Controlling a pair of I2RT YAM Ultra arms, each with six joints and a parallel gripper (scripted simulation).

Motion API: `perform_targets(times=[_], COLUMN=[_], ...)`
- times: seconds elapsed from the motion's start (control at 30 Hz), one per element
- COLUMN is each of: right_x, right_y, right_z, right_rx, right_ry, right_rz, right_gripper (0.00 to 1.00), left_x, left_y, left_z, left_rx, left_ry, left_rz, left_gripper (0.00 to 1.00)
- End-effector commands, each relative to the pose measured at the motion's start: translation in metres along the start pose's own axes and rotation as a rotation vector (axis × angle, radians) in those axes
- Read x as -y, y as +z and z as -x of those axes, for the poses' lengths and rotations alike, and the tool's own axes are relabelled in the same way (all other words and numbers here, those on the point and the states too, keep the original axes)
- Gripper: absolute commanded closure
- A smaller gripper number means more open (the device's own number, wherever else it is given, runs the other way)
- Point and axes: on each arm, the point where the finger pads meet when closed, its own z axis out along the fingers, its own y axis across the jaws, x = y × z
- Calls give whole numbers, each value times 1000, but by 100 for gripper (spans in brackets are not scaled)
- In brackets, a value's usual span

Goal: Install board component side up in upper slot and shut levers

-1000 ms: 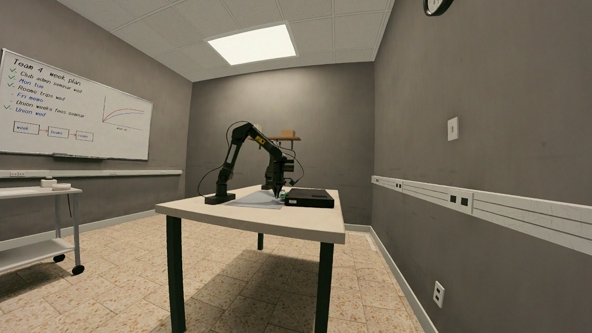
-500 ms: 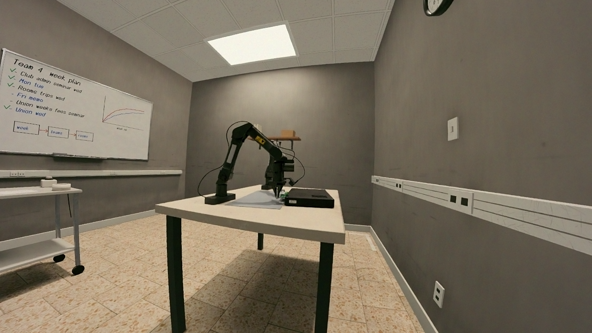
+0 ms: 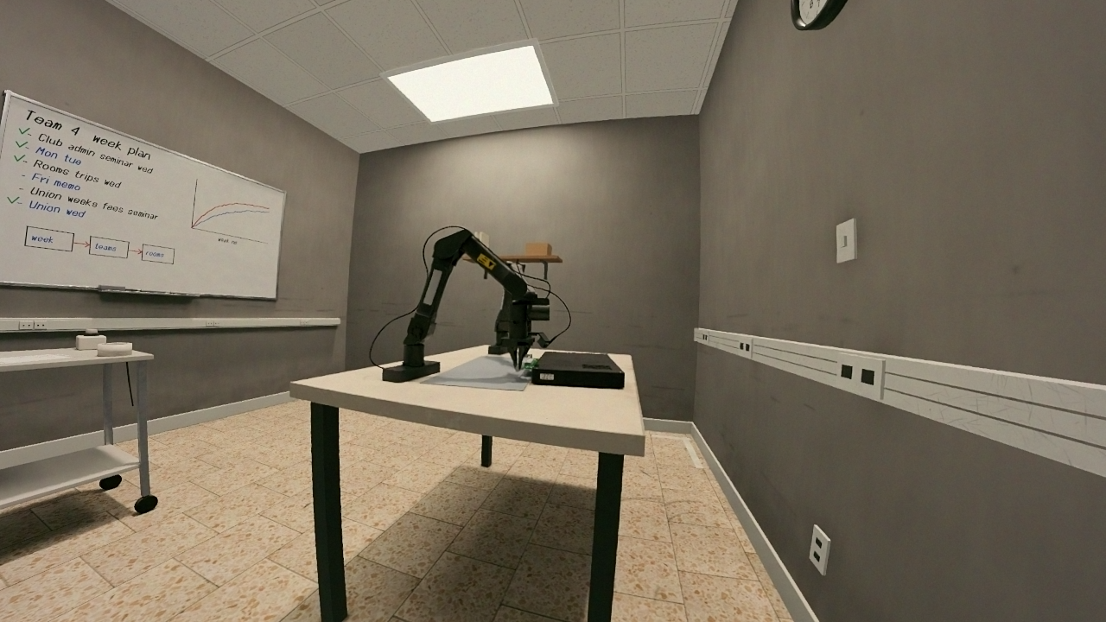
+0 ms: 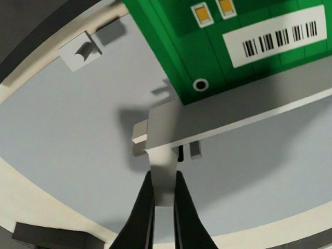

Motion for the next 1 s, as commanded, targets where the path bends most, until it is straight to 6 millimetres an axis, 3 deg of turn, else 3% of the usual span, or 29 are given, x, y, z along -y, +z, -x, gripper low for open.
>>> perform_targets(times=[0.0,0.97], right_x=[1,1], right_y=[-2,-2], right_z=[0,0], right_rx=[-1,-1], right_ry=[-8,-8], right_rz=[6,6], right_gripper=[97,97], left_x=[-3,-15], left_y=[-4,-4], left_z=[5,8], left_rx=[34,40], left_ry=[78,445], left_rz=[-17,-13], left_gripper=[97,97])
